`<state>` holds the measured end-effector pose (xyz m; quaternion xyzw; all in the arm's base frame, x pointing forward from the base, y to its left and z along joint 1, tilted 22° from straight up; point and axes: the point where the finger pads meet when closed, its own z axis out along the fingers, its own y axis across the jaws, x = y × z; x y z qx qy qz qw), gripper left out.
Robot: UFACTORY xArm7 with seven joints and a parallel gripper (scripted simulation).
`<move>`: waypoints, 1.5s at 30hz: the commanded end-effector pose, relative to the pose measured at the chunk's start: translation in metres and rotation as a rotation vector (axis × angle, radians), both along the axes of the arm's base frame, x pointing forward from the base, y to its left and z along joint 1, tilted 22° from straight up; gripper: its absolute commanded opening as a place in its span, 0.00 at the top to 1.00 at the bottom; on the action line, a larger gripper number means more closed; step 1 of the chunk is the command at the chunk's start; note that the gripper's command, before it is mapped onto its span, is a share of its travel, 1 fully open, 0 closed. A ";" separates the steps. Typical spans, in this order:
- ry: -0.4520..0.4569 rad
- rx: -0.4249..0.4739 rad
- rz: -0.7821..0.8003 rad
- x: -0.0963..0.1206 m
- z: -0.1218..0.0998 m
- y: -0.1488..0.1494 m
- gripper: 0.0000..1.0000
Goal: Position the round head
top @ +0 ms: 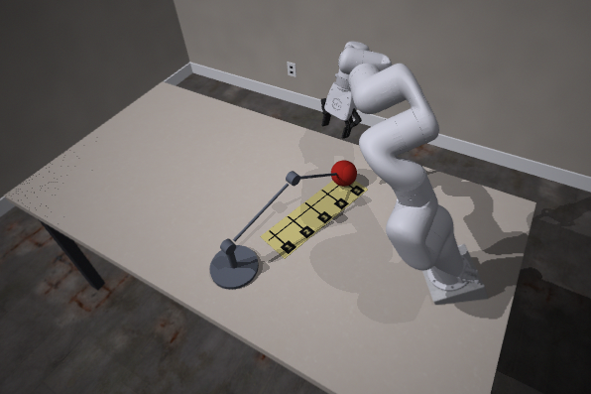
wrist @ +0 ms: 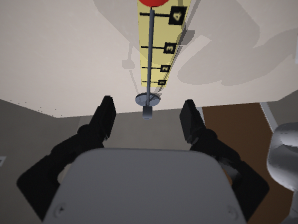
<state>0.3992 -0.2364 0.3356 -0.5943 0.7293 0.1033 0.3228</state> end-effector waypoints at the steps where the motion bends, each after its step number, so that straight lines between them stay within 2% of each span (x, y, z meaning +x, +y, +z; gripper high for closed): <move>1: -0.003 -0.002 -0.001 -0.004 0.012 -0.004 0.00; 20: -0.004 -0.003 -0.002 -0.017 0.054 -0.015 0.00; 35: -0.004 -0.004 -0.003 -0.004 0.073 0.049 0.00; 37: -0.004 -0.004 -0.003 -0.004 0.073 0.049 0.00; 45: -0.004 -0.003 -0.001 0.002 0.084 0.080 0.00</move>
